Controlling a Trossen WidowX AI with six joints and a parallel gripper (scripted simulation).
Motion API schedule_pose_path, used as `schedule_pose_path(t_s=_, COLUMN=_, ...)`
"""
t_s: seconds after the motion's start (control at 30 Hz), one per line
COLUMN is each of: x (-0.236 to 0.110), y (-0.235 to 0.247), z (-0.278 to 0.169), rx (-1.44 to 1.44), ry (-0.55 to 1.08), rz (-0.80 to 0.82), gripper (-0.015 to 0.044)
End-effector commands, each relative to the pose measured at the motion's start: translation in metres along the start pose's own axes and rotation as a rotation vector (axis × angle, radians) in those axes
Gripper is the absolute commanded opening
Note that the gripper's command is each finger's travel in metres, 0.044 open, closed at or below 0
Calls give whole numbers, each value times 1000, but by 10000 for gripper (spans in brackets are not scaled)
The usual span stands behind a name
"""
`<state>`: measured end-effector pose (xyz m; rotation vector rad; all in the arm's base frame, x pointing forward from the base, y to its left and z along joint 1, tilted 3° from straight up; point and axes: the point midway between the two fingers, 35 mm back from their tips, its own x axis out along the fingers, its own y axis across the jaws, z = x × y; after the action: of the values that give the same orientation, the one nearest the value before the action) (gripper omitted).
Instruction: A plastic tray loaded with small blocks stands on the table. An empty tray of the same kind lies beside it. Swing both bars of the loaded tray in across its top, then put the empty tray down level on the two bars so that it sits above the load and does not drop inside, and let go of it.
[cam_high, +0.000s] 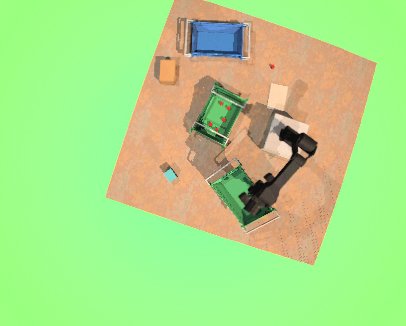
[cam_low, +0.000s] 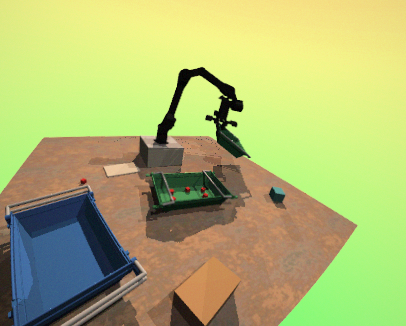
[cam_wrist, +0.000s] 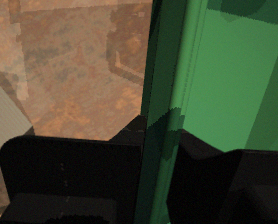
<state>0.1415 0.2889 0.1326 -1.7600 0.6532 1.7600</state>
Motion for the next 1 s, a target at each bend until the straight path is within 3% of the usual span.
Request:
schedule_pose_path(t_s=0.0, x=-6, y=-8, z=-14, rx=41, ry=-5, rz=-25, gripper=0)
schedule_pose_path(t_s=0.97, x=-4, y=-17, z=-124, rx=342, ry=5, rz=-21, gripper=0)
